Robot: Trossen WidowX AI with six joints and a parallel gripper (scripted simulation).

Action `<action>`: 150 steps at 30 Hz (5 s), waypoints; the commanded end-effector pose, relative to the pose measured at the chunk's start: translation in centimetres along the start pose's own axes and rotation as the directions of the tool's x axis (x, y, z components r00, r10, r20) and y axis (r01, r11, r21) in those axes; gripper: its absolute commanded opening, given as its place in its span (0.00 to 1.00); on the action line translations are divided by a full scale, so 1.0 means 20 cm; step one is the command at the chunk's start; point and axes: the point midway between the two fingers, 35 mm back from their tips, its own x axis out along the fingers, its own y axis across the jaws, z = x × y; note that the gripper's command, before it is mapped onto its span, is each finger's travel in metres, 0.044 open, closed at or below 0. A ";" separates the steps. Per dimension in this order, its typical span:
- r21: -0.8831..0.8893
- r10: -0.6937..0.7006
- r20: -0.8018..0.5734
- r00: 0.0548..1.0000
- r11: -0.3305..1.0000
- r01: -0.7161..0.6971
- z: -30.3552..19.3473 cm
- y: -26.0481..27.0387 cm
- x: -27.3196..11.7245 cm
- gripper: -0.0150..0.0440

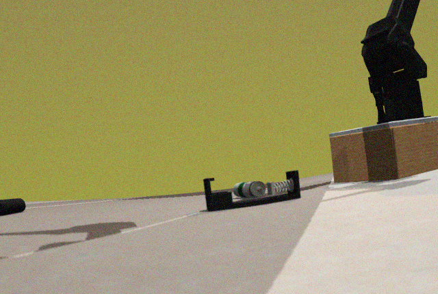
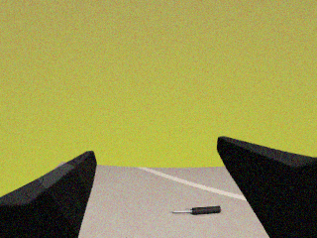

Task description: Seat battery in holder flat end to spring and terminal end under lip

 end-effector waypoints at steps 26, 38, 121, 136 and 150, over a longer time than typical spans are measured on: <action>-0.113 -0.048 -0.993 0.111 0.051 -0.992 -1.41 -0.73 -0.43 0.65; 0.002 0.029 -1.000 -0.004 -0.088 -0.996 -1.48 -0.74 -0.55 0.65; 0.018 0.032 -0.999 0.005 0.680 -0.733 -1.41 -0.43 -0.37 0.38; 0.034 0.036 -0.999 0.004 0.968 -0.248 -1.36 -0.21 -0.30 0.38; 0.038 0.038 -0.999 0.003 0.981 0.188 -1.33 -0.04 -0.28 0.38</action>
